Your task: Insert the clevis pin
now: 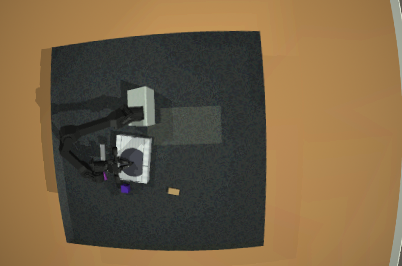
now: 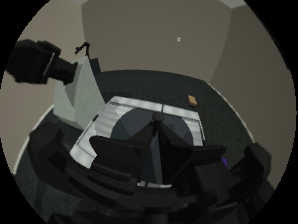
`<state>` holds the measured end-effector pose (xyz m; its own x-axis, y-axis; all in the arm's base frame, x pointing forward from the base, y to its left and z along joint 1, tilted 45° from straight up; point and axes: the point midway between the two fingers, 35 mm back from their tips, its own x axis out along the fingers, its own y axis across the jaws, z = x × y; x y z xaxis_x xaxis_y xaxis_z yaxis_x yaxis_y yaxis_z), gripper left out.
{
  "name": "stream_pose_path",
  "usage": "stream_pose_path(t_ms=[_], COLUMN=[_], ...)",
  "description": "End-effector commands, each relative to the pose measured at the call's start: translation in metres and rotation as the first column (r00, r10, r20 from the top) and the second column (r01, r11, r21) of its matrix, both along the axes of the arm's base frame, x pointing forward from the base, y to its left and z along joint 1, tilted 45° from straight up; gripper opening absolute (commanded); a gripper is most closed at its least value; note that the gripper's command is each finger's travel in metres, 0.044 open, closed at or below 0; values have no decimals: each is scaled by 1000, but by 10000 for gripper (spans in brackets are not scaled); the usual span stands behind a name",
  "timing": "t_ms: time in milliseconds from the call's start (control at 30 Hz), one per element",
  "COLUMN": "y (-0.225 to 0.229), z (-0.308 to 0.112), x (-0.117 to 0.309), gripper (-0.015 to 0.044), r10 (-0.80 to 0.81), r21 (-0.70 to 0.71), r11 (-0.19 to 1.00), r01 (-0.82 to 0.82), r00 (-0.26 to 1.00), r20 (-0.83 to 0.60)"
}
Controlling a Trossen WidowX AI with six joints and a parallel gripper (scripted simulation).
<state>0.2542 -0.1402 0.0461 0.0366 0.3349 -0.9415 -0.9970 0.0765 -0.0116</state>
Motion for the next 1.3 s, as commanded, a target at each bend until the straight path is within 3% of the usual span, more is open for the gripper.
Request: stream_pose_path(t_ms=[0,1267], y=[-1,-4], z=[1,3], x=[2,6], gripper=[0,0], r10=[-5,-5], r21=[-3,-3], r11=[1000,1000], r01=[5,5], r00=[1000,1000], r20=[4,4])
